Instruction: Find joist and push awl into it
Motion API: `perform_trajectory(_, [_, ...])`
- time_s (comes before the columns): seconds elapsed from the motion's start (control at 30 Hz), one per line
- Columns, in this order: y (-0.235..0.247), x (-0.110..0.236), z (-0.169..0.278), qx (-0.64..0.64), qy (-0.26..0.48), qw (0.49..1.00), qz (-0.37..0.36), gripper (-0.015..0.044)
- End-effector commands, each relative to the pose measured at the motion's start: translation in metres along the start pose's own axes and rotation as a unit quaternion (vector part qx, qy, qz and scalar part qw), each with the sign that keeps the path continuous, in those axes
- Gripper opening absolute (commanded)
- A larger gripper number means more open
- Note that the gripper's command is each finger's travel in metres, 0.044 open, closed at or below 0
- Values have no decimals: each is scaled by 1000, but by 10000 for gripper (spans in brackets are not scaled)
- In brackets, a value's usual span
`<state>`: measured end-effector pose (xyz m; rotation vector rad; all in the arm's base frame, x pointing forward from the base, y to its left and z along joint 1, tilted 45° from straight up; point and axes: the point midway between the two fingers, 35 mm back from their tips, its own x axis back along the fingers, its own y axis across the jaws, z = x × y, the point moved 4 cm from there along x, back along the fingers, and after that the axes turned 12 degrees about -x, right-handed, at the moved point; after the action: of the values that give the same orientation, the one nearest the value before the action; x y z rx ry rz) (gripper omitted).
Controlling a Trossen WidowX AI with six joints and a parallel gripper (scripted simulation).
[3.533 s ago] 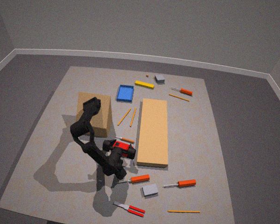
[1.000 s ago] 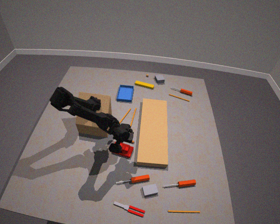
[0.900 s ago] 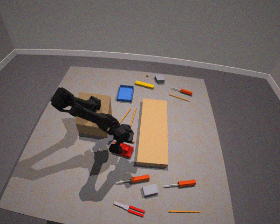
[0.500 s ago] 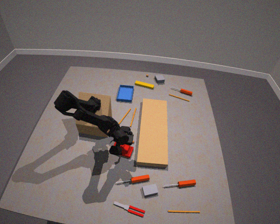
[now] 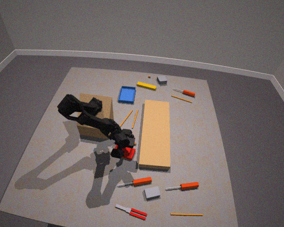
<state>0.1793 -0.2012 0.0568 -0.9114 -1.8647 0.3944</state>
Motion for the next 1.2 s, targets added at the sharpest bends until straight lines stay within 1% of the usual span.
perform_trajectory(0.0, [1,-1,0,3,-1,1000,-2,302])
perform_trajectory(0.7, [1,-1,0,3,-1,1000,-2,162])
perform_trajectory(0.9, [3,11,-7,2,1,1000,-5,4])
perform_trajectory(1.17, [8,44,-21,0,4,1000,-8,0])
